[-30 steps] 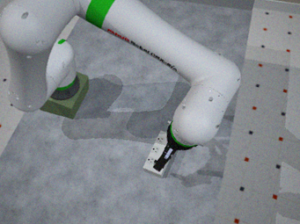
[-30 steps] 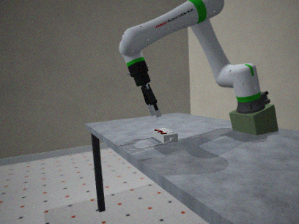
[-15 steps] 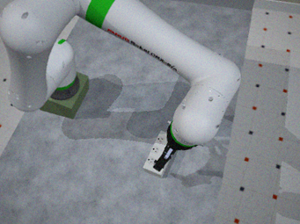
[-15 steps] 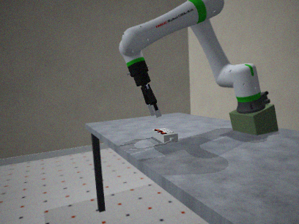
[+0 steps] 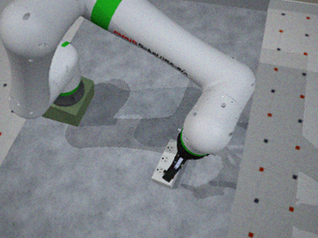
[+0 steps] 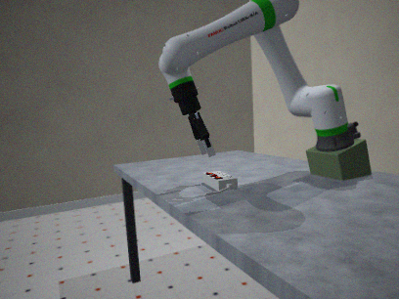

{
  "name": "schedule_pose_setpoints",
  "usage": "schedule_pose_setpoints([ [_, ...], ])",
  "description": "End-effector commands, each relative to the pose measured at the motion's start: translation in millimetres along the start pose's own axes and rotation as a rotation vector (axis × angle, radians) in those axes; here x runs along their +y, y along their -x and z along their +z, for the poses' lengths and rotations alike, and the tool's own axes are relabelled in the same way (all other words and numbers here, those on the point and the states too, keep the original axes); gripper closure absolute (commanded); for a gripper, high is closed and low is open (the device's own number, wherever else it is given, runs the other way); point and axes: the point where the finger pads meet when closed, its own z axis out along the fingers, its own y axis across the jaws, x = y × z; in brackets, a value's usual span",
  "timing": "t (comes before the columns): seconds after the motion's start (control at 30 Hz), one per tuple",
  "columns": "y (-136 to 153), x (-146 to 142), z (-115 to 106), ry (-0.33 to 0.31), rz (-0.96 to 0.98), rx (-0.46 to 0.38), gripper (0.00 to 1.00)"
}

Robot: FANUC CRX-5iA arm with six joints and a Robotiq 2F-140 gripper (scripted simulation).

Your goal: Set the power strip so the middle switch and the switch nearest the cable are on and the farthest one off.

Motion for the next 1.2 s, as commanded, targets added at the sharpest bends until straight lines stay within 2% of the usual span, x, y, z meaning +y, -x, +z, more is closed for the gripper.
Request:
schedule_pose_setpoints([
  [0.0,0.1,0.0,-0.2,0.0,0.0,0.0,0.0],
  [0.73,-0.1,0.2,-0.6,-0.001,-0.002,-0.003,0.0],
  [0.8,-4.3,3.6,-7.7,-0.022,-0.043,-0.048,0.0],
  [0.87,-13.6,10.4,-22.2,-0.064,-0.137,-0.146,0.0],
  [0.9,-13.6,10.4,-22.2,-0.064,-0.137,-0.146,0.0],
  [0.93,-18.7,14.0,-29.4,-0.086,-0.189,-0.199,0.0],
  [1.0,-18.7,14.0,-29.4,-0.086,-0.189,-0.199,0.0],
  [1.03,-23.0,17.0,-35.2,-0.104,-0.234,-0.244,0.0],
  [1.17,-27.5,20.2,-40.8,-0.122,-0.283,-0.293,0.0],
])
